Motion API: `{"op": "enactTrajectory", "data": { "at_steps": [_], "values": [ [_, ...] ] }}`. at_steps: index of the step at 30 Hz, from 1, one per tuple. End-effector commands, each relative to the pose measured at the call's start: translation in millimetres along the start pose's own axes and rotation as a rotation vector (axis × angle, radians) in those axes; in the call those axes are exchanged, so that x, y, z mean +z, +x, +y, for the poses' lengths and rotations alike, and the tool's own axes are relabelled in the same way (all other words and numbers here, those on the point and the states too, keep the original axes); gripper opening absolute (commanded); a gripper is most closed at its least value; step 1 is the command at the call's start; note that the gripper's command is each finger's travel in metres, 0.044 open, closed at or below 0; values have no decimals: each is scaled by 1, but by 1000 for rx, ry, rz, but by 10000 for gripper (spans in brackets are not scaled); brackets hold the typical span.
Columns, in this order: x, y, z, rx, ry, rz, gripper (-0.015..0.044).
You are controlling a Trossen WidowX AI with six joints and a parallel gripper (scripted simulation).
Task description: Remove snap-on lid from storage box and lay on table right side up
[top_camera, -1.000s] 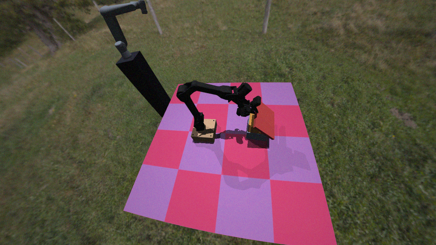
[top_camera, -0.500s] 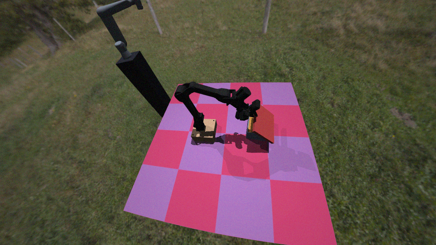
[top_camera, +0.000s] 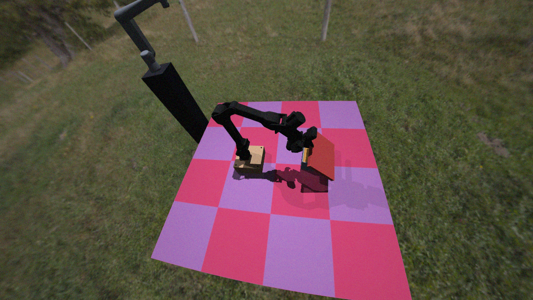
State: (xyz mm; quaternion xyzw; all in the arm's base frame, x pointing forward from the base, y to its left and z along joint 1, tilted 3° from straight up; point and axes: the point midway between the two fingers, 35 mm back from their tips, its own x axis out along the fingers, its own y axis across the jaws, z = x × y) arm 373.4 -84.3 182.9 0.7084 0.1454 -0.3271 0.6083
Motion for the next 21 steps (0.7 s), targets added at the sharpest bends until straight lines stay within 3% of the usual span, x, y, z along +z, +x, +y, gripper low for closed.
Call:
{"op": "enactTrajectory", "data": {
  "at_steps": [1, 21],
  "values": [
    [8, -3, 3, 15, -4, 4, 0],
    [48, -6, 0, 15, -7, 1, 0]
  ]
}}
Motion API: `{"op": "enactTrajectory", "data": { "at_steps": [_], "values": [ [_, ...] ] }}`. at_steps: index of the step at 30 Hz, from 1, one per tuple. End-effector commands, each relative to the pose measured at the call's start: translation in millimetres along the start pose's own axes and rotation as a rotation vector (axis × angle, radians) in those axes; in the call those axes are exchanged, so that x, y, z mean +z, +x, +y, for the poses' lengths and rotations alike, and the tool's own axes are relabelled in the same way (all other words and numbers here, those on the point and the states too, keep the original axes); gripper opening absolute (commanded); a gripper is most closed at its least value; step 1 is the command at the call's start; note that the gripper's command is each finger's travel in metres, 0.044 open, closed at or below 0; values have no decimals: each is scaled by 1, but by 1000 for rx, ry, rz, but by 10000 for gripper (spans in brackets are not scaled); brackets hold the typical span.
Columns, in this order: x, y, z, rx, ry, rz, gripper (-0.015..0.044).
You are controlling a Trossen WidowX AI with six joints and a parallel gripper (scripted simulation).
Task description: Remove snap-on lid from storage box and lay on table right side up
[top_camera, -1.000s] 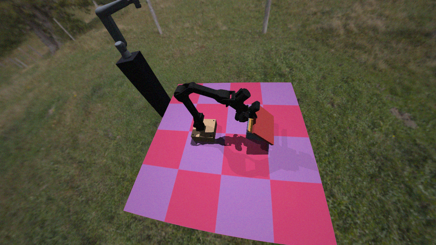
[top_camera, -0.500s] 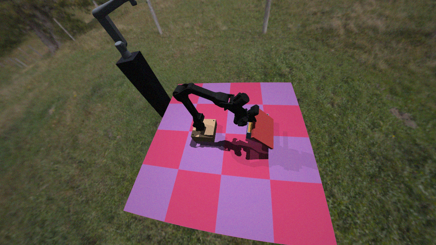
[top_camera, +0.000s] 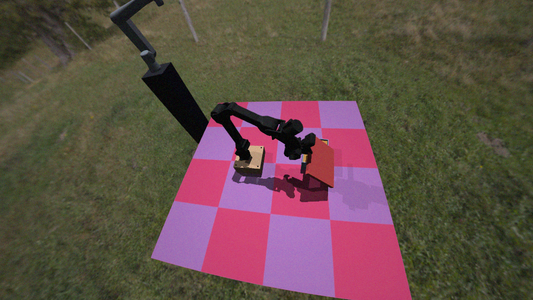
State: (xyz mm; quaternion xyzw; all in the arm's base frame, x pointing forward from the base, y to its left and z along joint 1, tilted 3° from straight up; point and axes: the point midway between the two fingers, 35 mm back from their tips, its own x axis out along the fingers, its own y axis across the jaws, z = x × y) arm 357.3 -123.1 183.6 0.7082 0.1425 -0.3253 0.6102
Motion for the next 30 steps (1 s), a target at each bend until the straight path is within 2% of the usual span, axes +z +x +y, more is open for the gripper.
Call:
{"op": "enactTrajectory", "data": {
  "at_steps": [1, 30],
  "values": [
    [8, -1, 1, 7, -5, 3, 0],
    [66, -6, -3, 7, -9, 0, 0]
  ]
}}
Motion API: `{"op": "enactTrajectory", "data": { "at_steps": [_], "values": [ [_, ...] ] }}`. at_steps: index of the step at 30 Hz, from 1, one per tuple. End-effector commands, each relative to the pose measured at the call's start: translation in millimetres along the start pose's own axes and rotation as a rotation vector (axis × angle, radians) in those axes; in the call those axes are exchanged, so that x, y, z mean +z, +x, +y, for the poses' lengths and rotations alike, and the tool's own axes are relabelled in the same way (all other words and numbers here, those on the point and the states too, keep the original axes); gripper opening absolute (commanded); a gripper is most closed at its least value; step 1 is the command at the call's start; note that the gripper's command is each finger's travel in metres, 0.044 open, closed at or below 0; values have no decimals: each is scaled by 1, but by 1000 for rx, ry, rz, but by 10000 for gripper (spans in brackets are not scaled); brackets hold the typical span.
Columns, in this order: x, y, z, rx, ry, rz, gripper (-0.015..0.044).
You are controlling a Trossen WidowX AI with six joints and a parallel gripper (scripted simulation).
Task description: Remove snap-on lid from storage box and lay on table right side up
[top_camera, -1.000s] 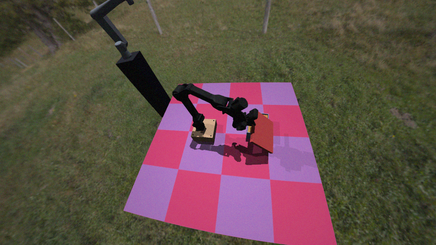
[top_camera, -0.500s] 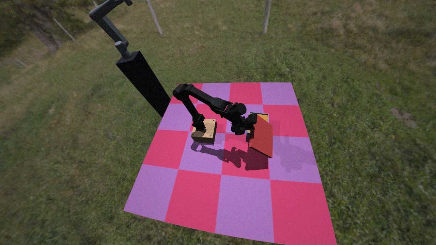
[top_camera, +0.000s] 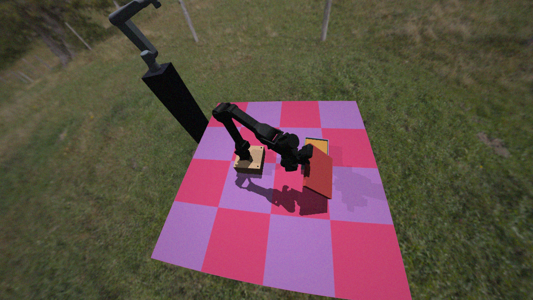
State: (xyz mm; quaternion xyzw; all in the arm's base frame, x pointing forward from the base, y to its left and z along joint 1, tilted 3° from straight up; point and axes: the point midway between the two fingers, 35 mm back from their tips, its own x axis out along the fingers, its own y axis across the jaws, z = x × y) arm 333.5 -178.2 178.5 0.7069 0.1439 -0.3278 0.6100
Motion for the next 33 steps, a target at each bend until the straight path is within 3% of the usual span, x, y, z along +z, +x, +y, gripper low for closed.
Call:
{"op": "enactTrajectory", "data": {
  "at_steps": [1, 33],
  "values": [
    [8, -2, 3, 12, -8, 2, 0],
    [72, -8, -1, 11, -12, -1, 0]
  ]
}}
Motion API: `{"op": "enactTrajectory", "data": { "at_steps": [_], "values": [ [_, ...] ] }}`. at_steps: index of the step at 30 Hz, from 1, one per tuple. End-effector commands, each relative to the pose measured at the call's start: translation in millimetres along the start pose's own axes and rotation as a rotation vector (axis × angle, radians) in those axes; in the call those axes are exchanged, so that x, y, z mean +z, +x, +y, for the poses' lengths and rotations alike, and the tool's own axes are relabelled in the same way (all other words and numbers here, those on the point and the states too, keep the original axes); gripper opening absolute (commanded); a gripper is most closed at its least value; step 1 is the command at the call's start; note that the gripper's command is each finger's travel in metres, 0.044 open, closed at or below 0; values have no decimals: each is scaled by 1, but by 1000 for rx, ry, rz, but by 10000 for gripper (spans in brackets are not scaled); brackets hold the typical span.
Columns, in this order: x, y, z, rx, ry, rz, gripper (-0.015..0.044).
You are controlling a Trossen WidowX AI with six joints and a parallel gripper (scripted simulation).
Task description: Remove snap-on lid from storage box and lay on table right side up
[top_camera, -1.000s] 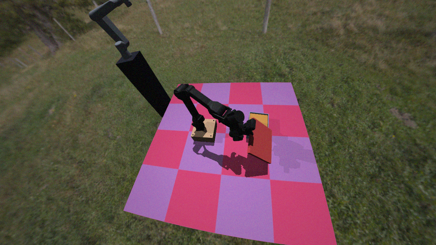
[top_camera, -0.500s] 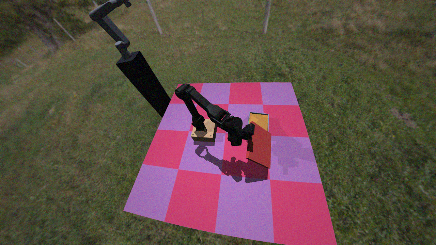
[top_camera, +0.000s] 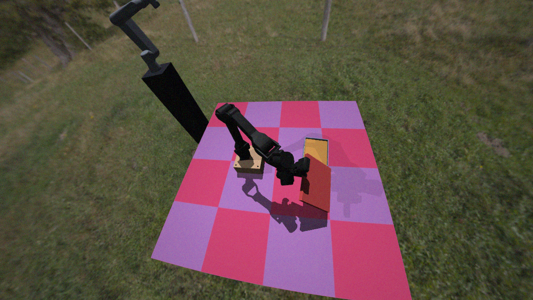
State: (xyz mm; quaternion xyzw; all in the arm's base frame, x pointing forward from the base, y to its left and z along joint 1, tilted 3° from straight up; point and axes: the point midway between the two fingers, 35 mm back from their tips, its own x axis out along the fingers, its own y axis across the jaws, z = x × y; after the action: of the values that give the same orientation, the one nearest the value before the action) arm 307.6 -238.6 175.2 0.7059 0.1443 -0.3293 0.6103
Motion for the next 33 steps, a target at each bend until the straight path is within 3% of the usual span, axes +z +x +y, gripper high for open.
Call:
{"op": "enactTrajectory", "data": {
  "at_steps": [1, 33],
  "values": [
    [9, -3, 4, 14, -10, 1, 0],
    [72, -8, 0, 13, -14, -2, 0]
  ]
}}
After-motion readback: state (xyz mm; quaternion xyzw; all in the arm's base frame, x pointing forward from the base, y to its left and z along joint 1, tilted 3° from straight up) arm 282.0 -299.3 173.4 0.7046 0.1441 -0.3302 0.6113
